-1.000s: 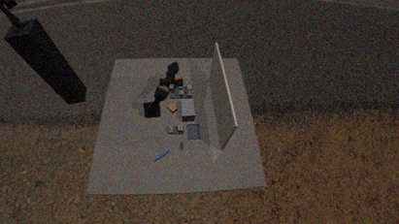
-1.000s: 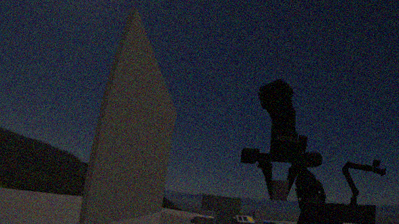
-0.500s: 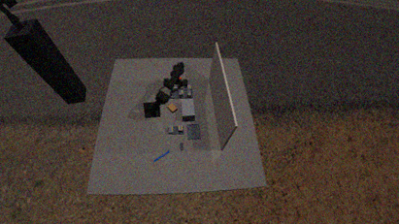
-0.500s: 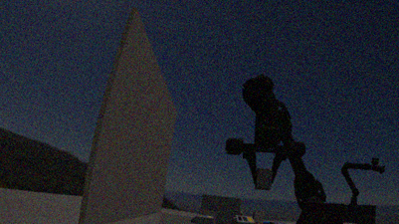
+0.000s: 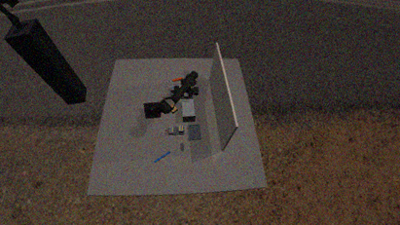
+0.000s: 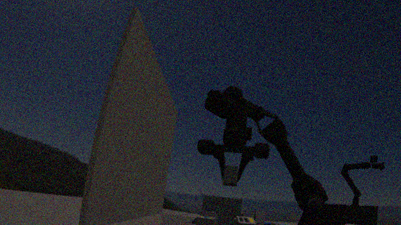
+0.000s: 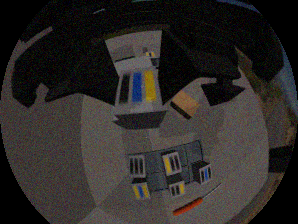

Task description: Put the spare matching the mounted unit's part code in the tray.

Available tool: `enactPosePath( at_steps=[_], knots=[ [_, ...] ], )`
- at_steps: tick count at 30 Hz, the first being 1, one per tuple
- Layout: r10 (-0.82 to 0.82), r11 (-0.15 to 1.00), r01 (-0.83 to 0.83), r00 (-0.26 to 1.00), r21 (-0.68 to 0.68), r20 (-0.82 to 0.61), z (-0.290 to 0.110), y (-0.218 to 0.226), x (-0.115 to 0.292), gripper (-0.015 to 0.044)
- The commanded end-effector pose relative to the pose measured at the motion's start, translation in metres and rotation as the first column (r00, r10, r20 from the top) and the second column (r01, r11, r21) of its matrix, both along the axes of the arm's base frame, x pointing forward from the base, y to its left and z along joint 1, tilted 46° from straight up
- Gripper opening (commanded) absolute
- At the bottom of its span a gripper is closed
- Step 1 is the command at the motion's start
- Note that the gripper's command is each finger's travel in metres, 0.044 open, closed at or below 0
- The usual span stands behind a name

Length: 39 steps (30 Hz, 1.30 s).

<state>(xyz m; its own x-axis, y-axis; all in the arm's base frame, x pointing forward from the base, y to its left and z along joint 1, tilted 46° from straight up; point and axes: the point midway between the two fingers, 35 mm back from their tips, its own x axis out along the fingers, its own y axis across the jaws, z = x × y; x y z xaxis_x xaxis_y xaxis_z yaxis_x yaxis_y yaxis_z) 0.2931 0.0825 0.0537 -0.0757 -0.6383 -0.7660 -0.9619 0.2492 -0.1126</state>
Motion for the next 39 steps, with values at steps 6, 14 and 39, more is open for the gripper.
enactPosePath(
  at_steps=[6, 14, 39],
  knots=[
    [-0.008, 1.0, 0.008, 1.0, -0.001, 0.03, 0.038, -0.04, 0.02, 0.0],
    [0.016, 0.999, -0.015, 1.0, -0.031, 0.025, 0.083, -0.091, 0.032, 0.0],
    [0.026, 0.991, -0.028, 0.999, -0.132, -0.022, 0.172, -0.197, 0.012, 0.0]
  ],
)
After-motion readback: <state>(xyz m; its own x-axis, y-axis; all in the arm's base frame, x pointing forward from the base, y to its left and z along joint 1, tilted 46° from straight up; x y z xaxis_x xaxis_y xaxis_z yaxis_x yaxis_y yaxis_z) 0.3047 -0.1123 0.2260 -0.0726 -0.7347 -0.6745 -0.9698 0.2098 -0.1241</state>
